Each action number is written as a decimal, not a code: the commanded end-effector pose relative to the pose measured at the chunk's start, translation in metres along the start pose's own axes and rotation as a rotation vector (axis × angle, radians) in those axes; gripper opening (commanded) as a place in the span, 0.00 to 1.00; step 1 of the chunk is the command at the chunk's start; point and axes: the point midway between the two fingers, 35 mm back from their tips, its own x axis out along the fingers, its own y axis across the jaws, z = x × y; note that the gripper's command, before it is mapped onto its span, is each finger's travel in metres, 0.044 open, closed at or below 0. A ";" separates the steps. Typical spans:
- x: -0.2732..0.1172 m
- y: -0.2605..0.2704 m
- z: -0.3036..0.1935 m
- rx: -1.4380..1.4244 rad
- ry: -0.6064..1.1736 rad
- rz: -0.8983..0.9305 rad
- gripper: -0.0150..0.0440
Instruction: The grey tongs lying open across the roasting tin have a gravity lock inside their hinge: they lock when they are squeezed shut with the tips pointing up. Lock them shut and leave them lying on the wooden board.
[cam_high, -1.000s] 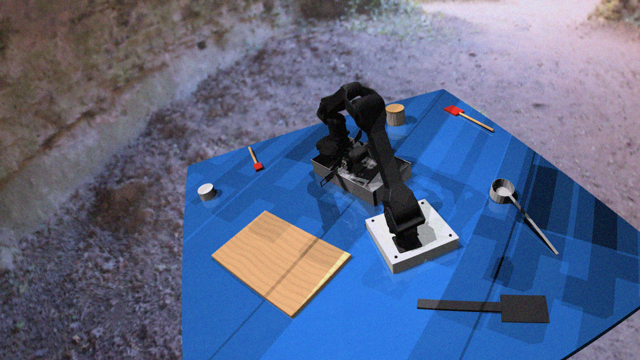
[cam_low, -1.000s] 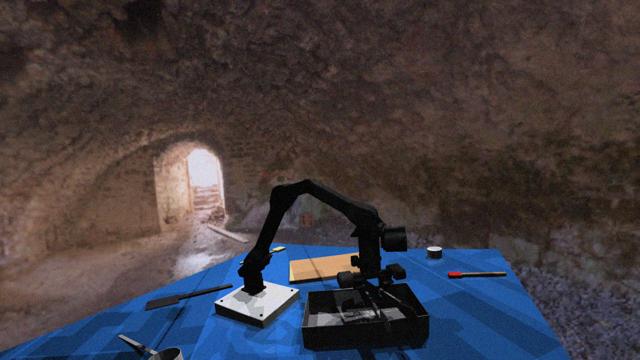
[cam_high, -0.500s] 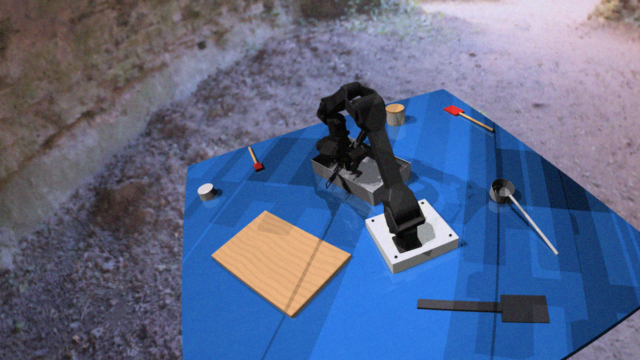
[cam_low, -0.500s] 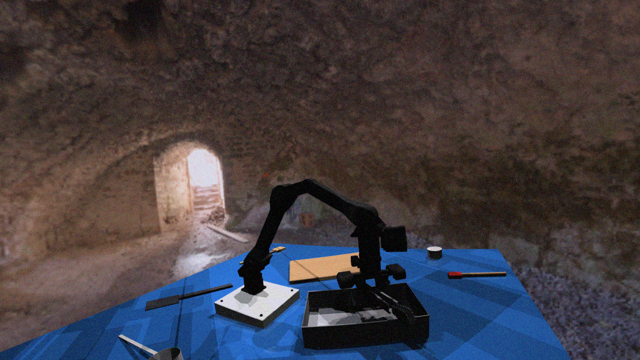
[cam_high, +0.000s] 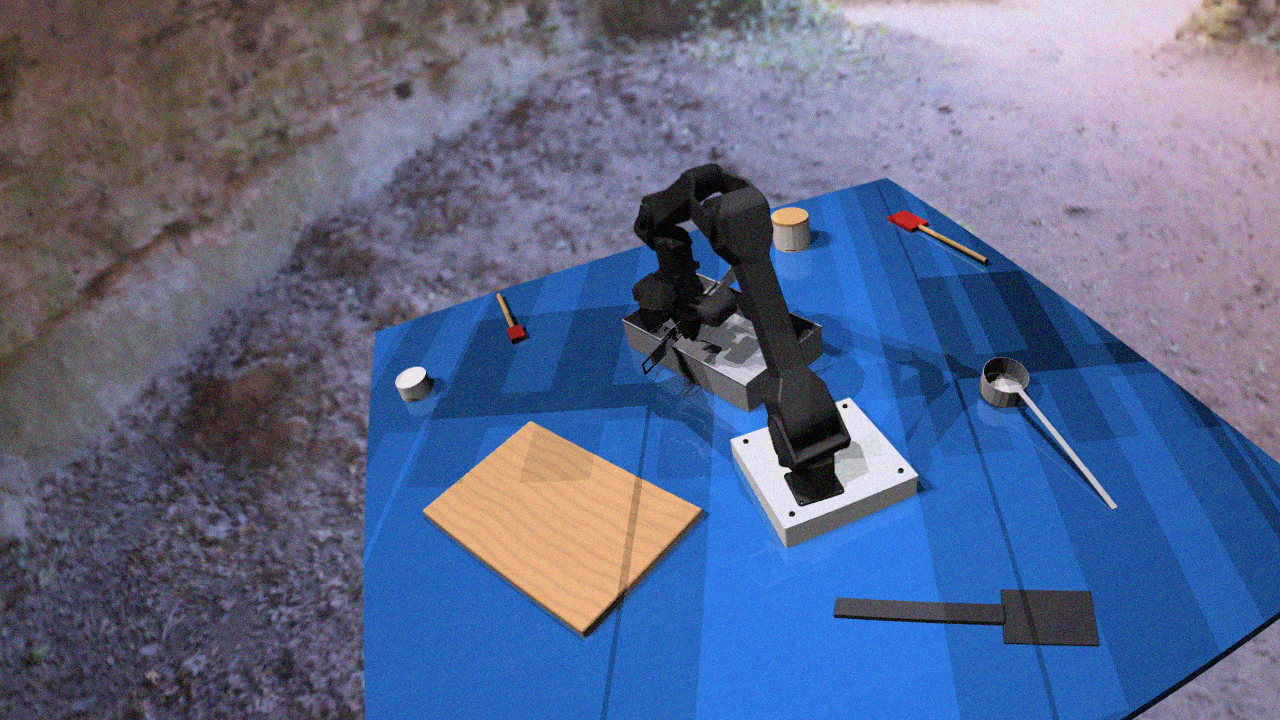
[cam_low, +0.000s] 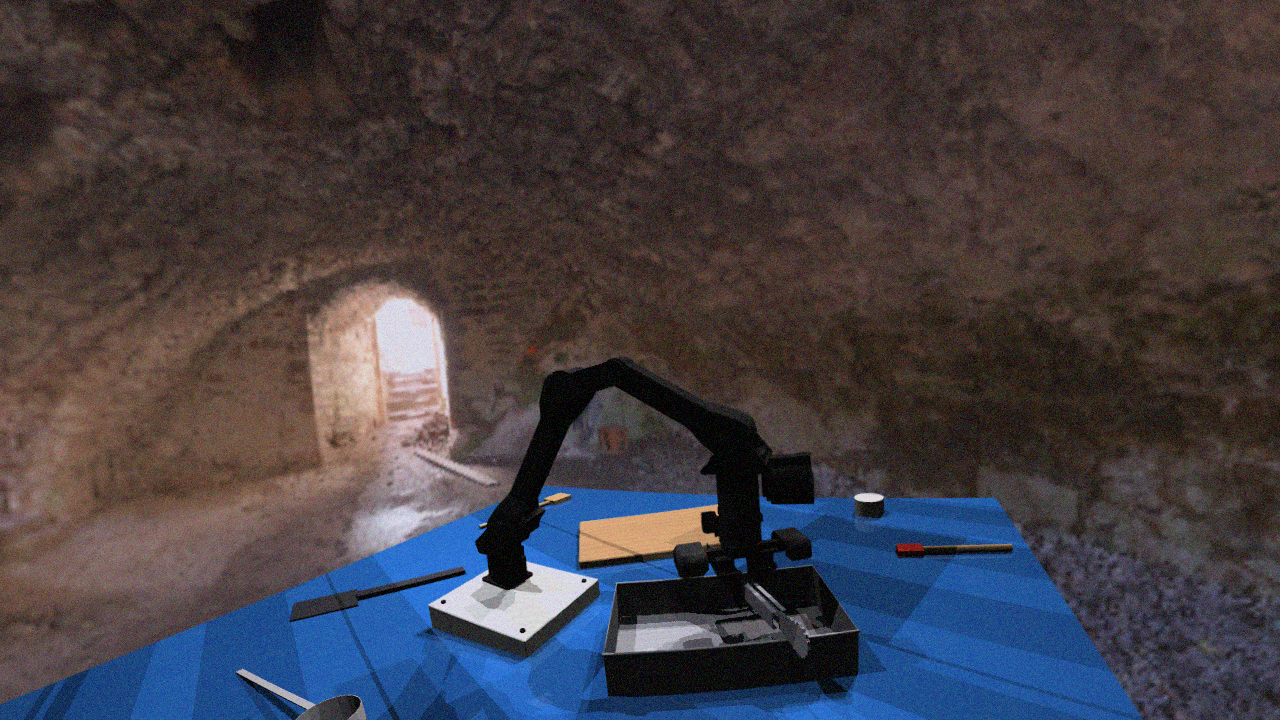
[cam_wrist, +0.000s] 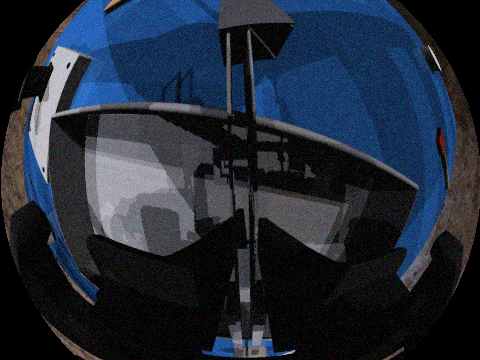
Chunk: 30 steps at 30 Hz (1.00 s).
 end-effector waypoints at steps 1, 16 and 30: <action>-0.002 -0.001 -0.001 0.002 0.001 -0.001 0.01; -0.126 0.000 -0.001 -0.001 -0.004 0.001 0.00; -0.124 -0.006 0.013 -0.064 -0.005 0.004 0.00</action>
